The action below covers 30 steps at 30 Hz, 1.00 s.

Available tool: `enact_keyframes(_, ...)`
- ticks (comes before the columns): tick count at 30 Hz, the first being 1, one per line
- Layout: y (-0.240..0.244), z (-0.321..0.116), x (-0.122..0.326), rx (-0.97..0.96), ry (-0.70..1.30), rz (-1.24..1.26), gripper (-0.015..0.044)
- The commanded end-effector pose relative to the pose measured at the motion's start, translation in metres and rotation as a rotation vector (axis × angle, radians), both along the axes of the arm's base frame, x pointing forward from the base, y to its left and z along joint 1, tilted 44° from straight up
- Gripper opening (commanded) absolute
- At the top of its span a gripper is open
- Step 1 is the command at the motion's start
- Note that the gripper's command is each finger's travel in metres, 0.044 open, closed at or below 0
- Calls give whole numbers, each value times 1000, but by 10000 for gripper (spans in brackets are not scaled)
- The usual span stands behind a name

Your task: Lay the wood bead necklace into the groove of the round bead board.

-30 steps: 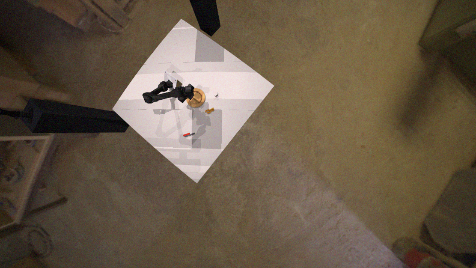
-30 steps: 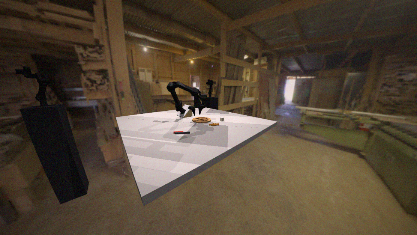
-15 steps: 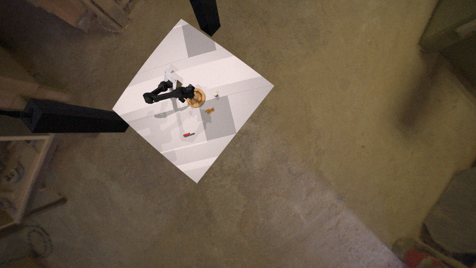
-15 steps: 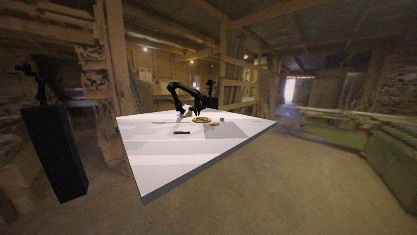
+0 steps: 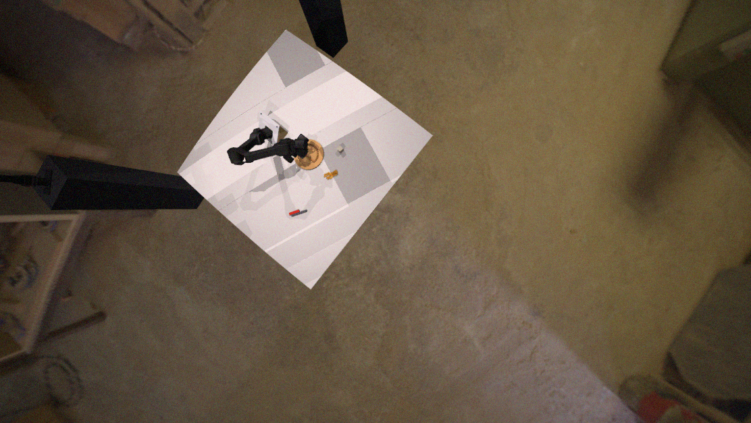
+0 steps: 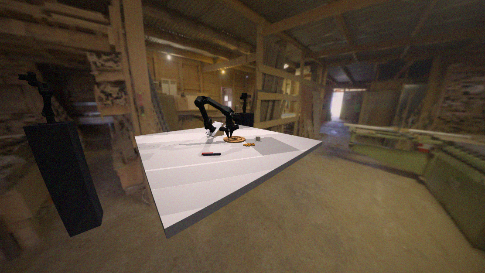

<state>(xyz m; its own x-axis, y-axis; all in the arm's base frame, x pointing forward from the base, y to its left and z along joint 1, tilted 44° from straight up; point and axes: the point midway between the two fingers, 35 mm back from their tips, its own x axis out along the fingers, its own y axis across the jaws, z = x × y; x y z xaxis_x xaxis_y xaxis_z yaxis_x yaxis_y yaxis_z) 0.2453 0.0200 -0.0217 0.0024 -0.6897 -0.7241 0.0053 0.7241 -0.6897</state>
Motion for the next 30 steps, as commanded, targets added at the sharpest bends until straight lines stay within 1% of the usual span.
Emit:
enact_keyframes(1,-3,-1,0,-6,1,2,120)
enact_keyframes(5,-1,-1,0,0,1,0,15)
enact_keyframes(6,-1,-1,0,0,1,0,0)
enact_keyframes(30,-1,-1,0,0,1,0,0)
